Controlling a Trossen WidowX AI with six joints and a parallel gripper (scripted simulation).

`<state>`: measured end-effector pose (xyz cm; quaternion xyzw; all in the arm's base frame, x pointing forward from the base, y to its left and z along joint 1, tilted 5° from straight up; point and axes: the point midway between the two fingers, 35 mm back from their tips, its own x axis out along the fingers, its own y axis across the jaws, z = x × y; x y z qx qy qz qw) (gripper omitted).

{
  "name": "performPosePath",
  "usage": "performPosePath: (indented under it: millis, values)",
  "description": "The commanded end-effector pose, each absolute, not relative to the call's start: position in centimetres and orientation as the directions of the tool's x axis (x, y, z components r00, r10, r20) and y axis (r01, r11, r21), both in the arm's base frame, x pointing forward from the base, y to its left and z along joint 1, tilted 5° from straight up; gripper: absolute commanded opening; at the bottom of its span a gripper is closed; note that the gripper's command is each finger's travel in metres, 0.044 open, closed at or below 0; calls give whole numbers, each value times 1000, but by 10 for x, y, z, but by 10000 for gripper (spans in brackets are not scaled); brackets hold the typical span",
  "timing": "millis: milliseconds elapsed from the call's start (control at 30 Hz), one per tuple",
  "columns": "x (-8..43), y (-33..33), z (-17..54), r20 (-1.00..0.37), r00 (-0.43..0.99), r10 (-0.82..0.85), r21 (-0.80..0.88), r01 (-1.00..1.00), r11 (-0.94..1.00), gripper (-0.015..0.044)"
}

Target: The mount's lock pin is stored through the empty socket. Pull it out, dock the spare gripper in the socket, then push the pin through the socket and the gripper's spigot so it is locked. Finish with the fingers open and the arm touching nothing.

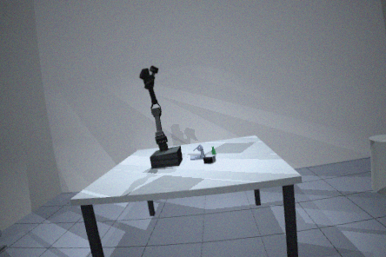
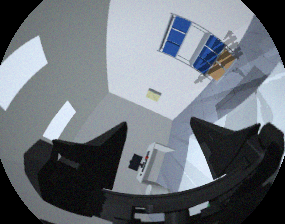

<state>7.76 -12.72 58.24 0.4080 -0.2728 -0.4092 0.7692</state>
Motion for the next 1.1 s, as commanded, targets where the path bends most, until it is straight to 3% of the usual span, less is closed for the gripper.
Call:
performPosePath:
  millis: [0,100,367,567,800,1067]
  values:
    - [78,-129,581,81,520,-850,848,412,333,374]
    - [91,-151,566,9,575,-818,808,477,345,300]
    - [165,-201,498,-247,729,-639,583,638,503,300]
    - [232,-203,432,-448,770,-454,346,617,707,300]
    - [302,-168,347,-666,712,-222,67,354,933,300]
    - [349,-90,248,-862,507,-11,-137,-212,968,300]
